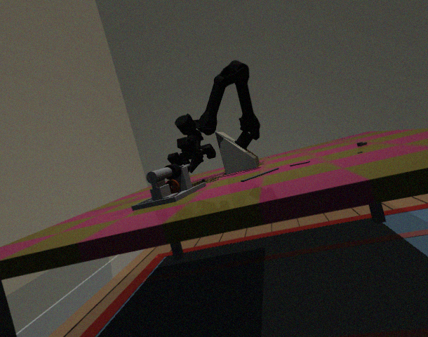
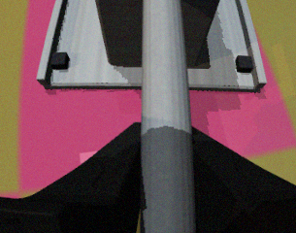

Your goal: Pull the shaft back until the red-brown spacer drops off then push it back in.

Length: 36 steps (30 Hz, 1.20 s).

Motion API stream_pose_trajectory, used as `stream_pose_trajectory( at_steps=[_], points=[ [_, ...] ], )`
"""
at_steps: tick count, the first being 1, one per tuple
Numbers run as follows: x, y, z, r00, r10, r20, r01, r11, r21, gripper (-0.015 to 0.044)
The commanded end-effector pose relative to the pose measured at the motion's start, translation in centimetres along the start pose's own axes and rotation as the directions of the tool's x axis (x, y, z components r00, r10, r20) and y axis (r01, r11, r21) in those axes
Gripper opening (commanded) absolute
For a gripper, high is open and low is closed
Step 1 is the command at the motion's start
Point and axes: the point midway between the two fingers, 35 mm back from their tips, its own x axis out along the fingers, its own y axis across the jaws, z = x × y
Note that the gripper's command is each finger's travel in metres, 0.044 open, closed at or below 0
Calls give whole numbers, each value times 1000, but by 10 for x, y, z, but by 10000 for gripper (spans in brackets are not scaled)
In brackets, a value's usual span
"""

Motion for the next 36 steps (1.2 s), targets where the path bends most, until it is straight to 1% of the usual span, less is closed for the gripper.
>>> stream_pose_trajectory(
  at_steps=[1, 36],
  points=[
    [-1, 1, -2, 1000, 3, -2, -3, 1000, 1, 0],
    [3, 0, 4, 1000, 3, -2, -3, 1000, 1, 0]
  ],
)
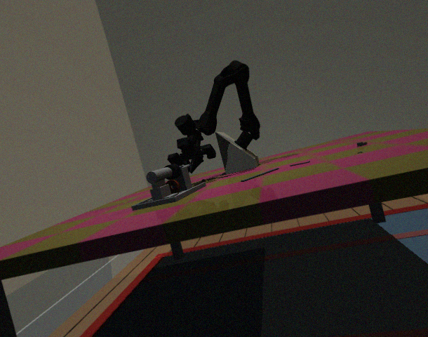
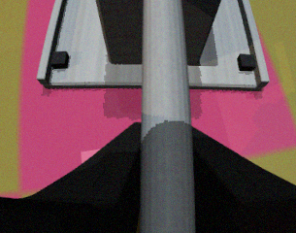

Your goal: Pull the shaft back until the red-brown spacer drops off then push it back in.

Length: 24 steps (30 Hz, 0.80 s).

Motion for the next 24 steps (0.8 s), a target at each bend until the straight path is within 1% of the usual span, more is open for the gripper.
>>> stream_pose_trajectory(
  at_steps=[1, 24],
  points=[
    [2, -1, 4, 1000, 0, 5, 0, 1000, -3, 0],
    [7, -1, 10, 1000, 1, 5, -1, 1000, -3, 0]
  ],
)
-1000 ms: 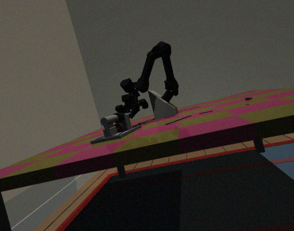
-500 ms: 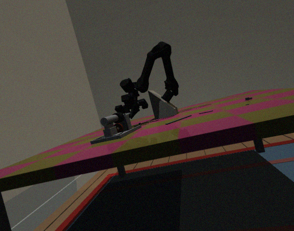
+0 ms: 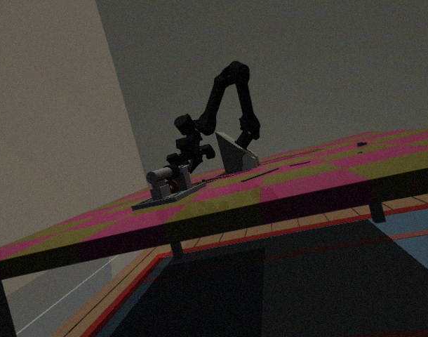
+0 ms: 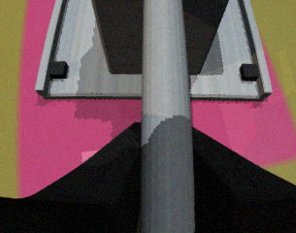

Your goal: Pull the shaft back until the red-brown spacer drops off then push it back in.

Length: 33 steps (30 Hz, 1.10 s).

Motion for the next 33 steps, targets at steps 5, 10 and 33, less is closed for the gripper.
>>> stream_pose_trajectory(
  at_steps=[5, 10, 33],
  points=[
    [3, -1, 6, 1000, -2, 6, 2, 1000, -5, 0],
    [4, -1, 7, 1000, -2, 6, 2, 1000, -5, 0],
    [10, -1, 13, 1000, -2, 7, 2, 1000, -6, 0]
  ],
)
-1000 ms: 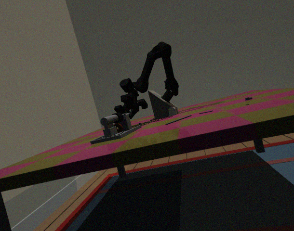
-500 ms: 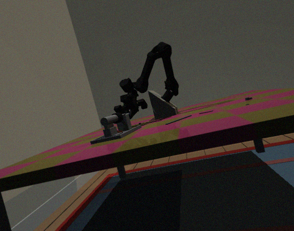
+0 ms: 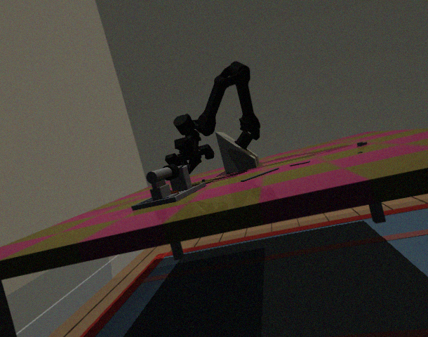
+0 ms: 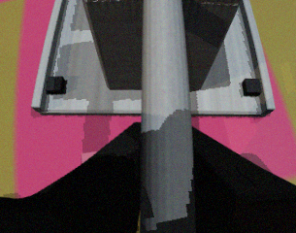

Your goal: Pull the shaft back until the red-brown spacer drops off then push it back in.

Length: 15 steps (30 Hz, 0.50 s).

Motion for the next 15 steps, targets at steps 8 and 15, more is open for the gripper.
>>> stream_pose_trajectory(
  at_steps=[8, 15],
  points=[
    [3, -1, 7, 1000, -1, 7, 1, 1000, -5, 0],
    [5, -1, 8, 1000, -1, 7, 1, 1000, -5, 0]
  ],
)
